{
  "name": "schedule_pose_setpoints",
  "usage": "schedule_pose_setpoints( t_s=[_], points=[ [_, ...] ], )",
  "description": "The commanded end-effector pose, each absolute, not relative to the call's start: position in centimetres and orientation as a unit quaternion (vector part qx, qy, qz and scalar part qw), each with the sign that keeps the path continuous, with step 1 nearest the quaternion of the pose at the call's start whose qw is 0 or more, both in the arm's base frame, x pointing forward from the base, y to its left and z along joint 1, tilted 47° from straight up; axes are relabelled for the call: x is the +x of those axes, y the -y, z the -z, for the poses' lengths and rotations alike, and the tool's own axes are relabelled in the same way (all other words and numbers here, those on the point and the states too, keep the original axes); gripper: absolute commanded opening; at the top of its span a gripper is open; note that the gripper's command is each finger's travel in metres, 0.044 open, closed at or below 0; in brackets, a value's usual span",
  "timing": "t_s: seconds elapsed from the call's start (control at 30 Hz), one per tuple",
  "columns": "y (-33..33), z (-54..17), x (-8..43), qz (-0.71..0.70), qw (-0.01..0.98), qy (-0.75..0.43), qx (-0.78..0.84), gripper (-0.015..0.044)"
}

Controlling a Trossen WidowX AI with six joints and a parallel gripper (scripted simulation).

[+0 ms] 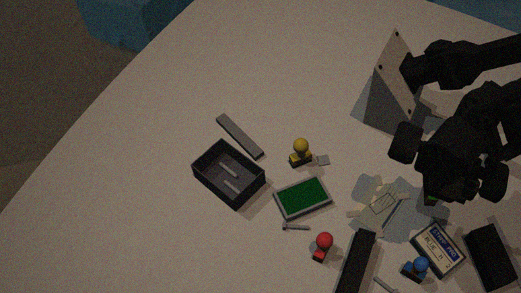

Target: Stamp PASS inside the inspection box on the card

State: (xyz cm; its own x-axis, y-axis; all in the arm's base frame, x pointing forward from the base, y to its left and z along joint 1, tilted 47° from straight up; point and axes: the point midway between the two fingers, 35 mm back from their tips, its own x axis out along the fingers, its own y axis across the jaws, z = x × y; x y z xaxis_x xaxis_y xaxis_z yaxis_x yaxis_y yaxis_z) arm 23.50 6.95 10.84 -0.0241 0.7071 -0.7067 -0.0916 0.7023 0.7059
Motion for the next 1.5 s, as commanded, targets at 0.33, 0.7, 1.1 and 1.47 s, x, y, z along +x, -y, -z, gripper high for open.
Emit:
schedule_pose_setpoints(
  t_s=[0.33,0.7,1.1,1.47],
  points=[
    [-2.8,-7.1,27.7,-0.298,0.659,-0.65,0.233,0.0],
    [0.5,-3.6,29.9,-0.298,0.659,-0.65,0.232,0.0],
    [4.2,1.0,31.3,-0.301,0.659,-0.649,0.233,0.0],
    [6.5,4.2,31.6,-0.304,0.658,-0.647,0.235,0.0]
  ],
)
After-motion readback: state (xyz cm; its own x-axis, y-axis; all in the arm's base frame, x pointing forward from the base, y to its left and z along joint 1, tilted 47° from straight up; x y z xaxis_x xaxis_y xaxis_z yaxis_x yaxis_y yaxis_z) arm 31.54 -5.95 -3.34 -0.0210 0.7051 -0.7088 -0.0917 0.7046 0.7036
